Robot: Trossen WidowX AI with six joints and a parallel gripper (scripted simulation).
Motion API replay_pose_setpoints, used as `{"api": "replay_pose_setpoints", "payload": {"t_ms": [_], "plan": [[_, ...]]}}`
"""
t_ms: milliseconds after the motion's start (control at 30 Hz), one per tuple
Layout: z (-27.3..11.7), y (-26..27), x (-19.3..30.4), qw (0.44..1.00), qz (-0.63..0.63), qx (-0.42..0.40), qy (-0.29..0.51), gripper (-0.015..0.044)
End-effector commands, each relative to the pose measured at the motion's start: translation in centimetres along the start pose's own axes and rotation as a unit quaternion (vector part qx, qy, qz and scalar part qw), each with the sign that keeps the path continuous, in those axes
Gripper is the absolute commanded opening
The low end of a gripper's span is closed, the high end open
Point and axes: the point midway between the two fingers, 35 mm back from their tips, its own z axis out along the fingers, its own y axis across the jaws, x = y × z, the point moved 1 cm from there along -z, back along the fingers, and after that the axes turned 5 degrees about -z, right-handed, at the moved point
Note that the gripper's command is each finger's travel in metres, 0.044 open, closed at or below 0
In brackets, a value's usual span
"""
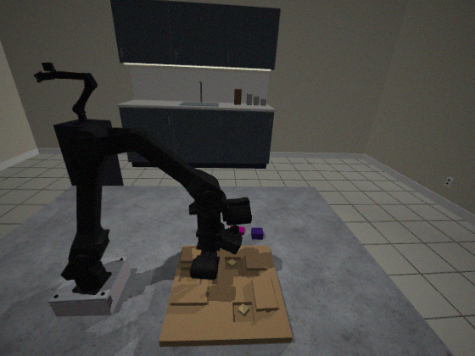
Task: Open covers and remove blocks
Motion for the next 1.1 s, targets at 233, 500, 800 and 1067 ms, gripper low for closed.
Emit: {"api": "replay_pose_setpoints", "payload": {"t_ms": [233, 500, 800, 1067], "plan": [[-1.4, 0.0, 0.0, 1.0, 0.002, 0.002, 0.001, 0.008], [-3.5, 0.0, -0.1, 1.0, 0.002, 0.002, 0.001, 0.008], [-5.8, 0.0, 0.0, 1.0, 0.002, 0.002, 0.001, 0.008], [-6.1, 2.0, 0.1, 1.0, 0.002, 0.002, 0.0, 0.008]]}}
